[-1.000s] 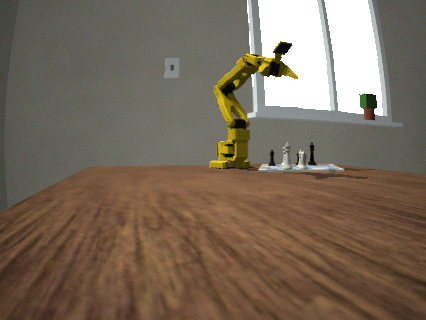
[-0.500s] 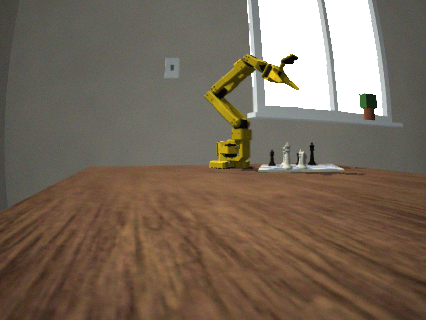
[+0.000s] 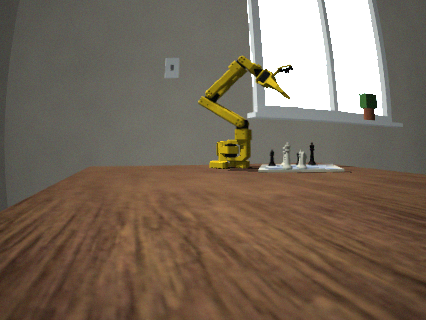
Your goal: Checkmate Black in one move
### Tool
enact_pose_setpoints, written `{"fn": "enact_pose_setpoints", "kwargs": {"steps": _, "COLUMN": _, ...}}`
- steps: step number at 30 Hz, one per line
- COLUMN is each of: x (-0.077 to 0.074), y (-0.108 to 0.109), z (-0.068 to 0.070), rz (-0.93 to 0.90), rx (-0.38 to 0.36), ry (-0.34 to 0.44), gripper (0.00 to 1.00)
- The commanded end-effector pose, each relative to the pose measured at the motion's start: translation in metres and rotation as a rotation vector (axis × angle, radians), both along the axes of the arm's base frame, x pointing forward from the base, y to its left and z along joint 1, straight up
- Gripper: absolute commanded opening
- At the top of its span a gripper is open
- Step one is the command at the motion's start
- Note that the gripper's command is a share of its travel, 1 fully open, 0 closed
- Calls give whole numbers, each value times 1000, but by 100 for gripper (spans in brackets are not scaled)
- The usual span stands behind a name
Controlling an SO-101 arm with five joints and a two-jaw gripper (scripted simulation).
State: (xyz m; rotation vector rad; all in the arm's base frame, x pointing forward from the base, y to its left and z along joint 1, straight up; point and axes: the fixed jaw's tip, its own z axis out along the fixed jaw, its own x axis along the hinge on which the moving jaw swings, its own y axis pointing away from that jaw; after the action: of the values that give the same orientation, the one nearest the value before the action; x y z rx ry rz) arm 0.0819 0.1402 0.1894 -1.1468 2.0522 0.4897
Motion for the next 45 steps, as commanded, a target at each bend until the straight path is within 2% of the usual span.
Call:
{"fn": "enact_pose_setpoints", "kwargs": {"steps": 1, "x": -12, "y": -3, "z": -5, "rz": 61, "rx": -30, "ry": 13, "gripper": 41}}
{"fn": "enact_pose_setpoints", "kwargs": {"steps": 8, "x": -17, "y": -4, "z": -7, "rz": 89, "rx": -42, "ry": 16, "gripper": 40}}
{"fn": "enact_pose_setpoints", "kwargs": {"steps": 38, "x": -18, "y": -4, "z": -7, "rz": 91, "rx": -44, "ry": 17, "gripper": 40}}
{"fn": "enact_pose_setpoints", "kwargs": {"steps": 41, "x": -21, "y": -4, "z": -13, "rz": 111, "rx": -72, "ry": 31, "gripper": 40}}
{"fn": "enact_pose_setpoints", "kwargs": {"steps": 45, "x": -30, "y": -5, "z": -28, "rz": 170, "rx": -155, "ry": 71, "gripper": 40}}
